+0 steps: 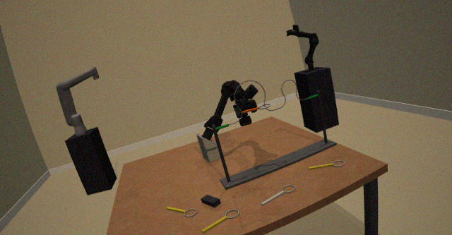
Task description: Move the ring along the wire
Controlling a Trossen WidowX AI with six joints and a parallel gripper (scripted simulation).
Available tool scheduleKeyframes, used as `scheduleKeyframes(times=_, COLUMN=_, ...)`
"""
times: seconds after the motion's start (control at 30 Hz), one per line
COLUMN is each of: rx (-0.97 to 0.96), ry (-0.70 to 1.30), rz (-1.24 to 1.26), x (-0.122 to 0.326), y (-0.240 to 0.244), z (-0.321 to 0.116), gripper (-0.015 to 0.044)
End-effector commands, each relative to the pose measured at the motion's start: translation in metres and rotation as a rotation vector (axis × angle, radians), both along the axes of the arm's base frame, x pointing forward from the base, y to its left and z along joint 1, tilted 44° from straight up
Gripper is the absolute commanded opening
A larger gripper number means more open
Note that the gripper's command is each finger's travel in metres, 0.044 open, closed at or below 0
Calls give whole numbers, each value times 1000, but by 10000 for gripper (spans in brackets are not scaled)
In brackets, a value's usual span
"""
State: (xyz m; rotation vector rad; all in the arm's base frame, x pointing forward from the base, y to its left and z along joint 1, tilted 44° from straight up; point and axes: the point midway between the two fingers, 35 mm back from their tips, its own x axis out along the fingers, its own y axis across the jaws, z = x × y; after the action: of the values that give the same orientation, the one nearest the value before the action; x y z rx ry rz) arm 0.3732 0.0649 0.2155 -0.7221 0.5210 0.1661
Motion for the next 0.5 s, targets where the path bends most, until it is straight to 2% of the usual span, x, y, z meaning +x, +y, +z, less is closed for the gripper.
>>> scheduleKeyframes(times=0.0, rx=-68, ry=-24, rz=-1, x=2, y=-10, z=11, gripper=-150)
scheduleKeyframes(times=0.47, rx=-275, ry=-69, rz=13, x=8, y=-31, z=38, gripper=-150)
